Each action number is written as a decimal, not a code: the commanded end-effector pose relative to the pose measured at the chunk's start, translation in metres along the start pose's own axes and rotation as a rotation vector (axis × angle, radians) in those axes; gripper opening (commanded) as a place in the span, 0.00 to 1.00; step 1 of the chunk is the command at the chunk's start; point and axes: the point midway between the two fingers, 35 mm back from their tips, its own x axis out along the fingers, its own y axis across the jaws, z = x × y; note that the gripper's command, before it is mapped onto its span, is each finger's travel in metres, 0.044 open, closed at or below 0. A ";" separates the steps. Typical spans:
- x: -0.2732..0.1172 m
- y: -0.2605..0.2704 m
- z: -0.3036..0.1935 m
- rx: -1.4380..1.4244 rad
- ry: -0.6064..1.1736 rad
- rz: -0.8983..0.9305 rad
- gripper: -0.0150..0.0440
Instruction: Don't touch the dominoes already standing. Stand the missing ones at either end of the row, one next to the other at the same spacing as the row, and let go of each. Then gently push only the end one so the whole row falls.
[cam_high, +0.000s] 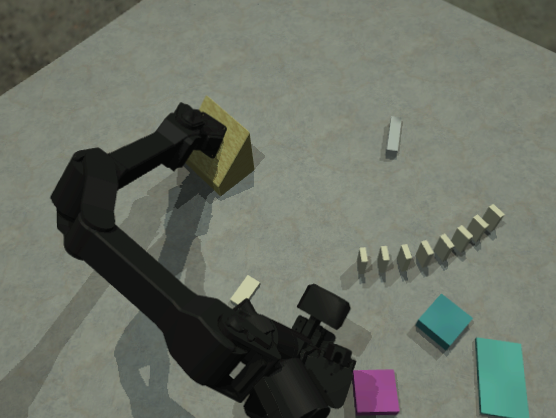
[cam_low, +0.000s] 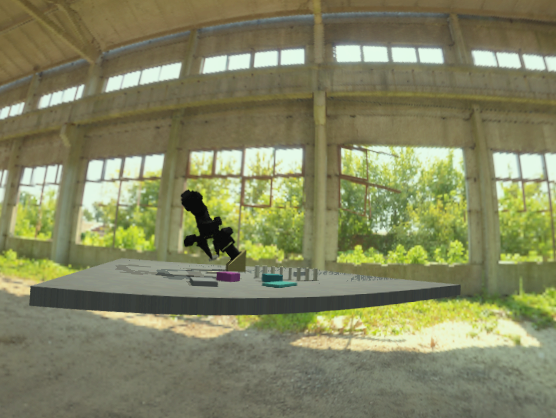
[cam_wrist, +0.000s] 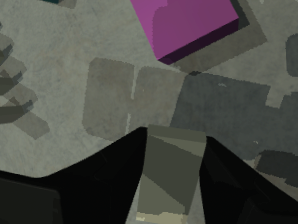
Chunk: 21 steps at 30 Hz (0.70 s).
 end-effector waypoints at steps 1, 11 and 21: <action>0.006 0.000 0.001 0.007 -0.057 0.034 0.44; 0.017 -0.004 0.005 0.021 -0.235 0.097 0.44; 0.020 -0.011 0.007 0.013 -0.425 0.128 0.44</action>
